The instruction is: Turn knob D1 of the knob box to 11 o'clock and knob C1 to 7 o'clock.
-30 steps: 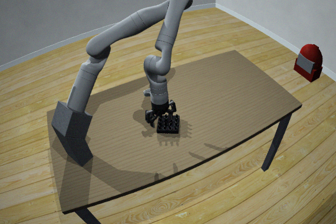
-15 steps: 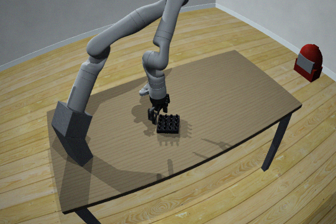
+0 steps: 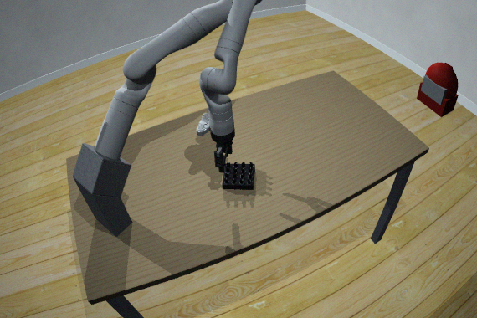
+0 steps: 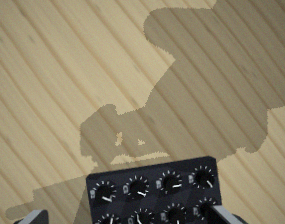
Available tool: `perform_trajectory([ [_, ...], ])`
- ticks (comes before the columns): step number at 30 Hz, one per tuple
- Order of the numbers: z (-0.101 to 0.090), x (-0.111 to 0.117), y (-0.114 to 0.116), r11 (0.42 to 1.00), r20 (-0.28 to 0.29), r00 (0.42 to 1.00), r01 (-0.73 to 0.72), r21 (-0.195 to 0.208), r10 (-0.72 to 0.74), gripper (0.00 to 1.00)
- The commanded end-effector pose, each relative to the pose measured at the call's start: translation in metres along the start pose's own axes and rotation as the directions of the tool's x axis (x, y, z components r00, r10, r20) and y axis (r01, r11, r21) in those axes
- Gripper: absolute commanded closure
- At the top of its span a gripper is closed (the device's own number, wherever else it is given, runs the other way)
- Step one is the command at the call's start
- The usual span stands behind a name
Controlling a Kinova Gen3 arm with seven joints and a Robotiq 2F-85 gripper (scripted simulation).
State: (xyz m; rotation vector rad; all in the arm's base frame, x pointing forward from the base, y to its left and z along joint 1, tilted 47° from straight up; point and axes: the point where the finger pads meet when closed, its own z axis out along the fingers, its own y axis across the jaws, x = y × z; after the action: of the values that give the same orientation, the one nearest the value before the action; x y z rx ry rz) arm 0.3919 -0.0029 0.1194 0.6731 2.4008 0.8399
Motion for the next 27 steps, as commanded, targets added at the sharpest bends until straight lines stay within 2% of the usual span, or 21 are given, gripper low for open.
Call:
perform_trajectory([
  [1,-0.0013,0.0013,0.0041,0.999,0.003,0.999,0.034,-0.002,-0.034,0.0],
  [16,-0.0022,0.0027,0.0067,0.996,0.004,0.996,0.088,-0.003,-0.088,0.0],
  [17,-0.0022,0.0027,0.0067,0.996,0.004,0.996,0.088,-0.003,-0.088,0.81],
  [27,-0.0022,0.0027,0.0067,0.996,0.004,0.996,0.088,-0.003,-0.088,0.81],
])
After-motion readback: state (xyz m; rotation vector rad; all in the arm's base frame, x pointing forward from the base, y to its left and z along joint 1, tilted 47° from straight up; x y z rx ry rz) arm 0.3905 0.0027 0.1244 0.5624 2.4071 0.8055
